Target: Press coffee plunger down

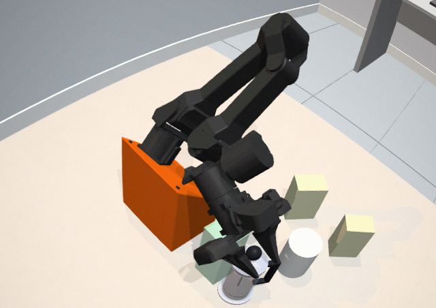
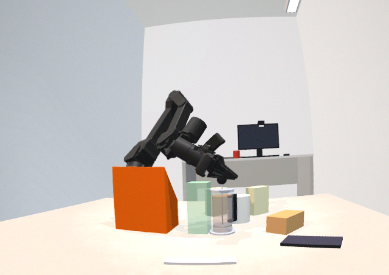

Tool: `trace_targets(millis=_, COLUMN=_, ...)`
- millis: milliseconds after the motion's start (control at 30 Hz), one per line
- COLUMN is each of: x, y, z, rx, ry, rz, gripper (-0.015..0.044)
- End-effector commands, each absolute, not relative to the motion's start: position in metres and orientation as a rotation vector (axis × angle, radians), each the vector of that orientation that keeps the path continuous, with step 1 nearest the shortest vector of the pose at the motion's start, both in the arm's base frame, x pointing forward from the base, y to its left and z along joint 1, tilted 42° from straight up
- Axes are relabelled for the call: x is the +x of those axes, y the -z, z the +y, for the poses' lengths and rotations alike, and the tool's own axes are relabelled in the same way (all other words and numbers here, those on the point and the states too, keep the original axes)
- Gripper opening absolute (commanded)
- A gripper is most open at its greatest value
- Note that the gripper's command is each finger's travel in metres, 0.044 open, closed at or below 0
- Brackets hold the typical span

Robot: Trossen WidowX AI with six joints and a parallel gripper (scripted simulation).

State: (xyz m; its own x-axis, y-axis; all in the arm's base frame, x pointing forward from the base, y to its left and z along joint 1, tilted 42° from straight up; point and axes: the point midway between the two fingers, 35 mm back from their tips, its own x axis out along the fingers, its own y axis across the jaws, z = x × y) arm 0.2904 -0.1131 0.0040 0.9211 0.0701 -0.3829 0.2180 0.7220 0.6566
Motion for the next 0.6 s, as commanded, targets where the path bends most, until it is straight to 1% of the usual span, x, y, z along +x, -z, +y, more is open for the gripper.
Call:
trace_targets(millis=0, x=0.29, y=-0.003, z=-0.114, rx=0.762, ry=0.092, rz=0.403, gripper=0.0327)
trace_targets(millis=133, x=0.29, y=-0.003, z=-0.114, rx=0.762, ry=0.092, rz=0.403, gripper=0.0432)
trace_targets(millis=167, x=0.29, y=-0.003, z=-0.114, rx=0.762, ry=0.092, rz=0.403, gripper=0.044)
trace_targets(millis=367, x=0.286, y=-0.01, z=-0.121, rx=0.76, ry=0.094, rz=0.411, gripper=0.044)
trace_targets(millis=567, x=0.269, y=-0.039, z=-0.139, rx=0.761, ry=0.094, rz=0.425, gripper=0.044)
